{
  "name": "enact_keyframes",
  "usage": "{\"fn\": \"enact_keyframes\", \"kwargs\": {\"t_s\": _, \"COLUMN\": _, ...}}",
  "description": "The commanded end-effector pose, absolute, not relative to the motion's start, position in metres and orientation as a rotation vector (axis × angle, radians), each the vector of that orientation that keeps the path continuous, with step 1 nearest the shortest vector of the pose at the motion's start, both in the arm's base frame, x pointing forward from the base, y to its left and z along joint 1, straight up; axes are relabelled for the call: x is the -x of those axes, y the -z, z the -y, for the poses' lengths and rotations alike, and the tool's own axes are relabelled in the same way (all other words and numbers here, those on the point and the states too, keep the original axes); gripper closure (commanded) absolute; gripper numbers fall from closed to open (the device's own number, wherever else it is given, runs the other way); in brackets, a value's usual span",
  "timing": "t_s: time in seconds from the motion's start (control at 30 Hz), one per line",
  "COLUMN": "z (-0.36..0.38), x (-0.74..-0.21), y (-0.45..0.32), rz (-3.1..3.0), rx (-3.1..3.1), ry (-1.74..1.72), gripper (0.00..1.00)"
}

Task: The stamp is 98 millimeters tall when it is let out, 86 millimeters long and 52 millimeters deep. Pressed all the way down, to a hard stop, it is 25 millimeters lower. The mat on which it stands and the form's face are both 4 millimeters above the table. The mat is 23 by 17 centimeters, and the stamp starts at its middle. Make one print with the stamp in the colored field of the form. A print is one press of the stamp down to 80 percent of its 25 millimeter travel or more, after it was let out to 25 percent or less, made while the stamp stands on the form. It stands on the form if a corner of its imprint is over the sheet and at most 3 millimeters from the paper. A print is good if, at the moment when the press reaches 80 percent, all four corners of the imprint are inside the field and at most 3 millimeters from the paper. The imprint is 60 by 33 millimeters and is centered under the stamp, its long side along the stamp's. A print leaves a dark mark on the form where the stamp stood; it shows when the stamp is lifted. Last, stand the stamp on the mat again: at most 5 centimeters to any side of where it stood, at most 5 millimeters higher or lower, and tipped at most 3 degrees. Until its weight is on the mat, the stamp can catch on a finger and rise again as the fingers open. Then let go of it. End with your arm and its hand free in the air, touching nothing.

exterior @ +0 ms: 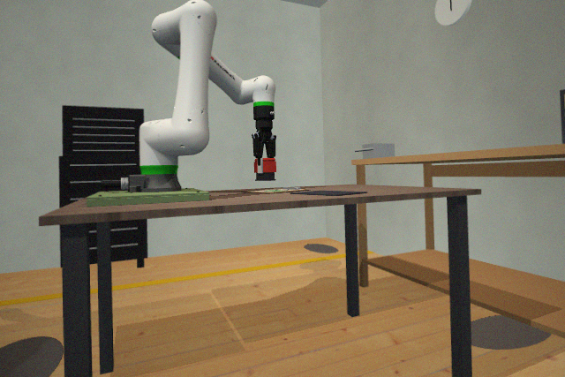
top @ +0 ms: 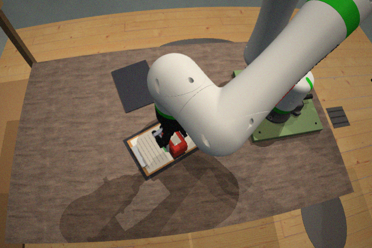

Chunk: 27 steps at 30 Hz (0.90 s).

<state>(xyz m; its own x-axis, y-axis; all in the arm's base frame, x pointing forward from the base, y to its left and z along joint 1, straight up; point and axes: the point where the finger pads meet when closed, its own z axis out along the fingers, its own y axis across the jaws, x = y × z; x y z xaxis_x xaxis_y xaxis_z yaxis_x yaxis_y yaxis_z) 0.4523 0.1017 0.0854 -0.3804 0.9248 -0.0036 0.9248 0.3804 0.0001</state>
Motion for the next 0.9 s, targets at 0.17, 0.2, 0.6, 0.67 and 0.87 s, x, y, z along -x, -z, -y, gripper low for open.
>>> {"fn": "enact_keyframes", "kwargs": {"t_s": 0.17, "z": -0.107, "x": -0.451, "y": -0.086, "rz": -2.606, "rx": -1.747, "ry": 0.003, "gripper": 0.79}}
{"fn": "enact_keyframes", "kwargs": {"t_s": 0.2, "z": -0.107, "x": -0.451, "y": -0.086, "rz": -2.606, "rx": -1.747, "ry": 0.003, "gripper": 0.79}}
{"fn": "enact_keyframes", "kwargs": {"t_s": 0.6, "z": -0.061, "x": -0.468, "y": -0.083, "rz": -2.606, "rx": -1.747, "ry": 0.003, "gripper": 0.79}}
{"fn": "enact_keyframes", "kwargs": {"t_s": 0.67, "z": -0.052, "x": -0.471, "y": -0.083, "rz": -2.606, "rx": -1.747, "ry": 0.003, "gripper": 0.79}}
{"fn": "enact_keyframes", "kwargs": {"t_s": 0.87, "z": -0.046, "x": -0.473, "y": -0.083, "rz": -2.606, "rx": -1.747, "ry": 0.003, "gripper": 0.79}}
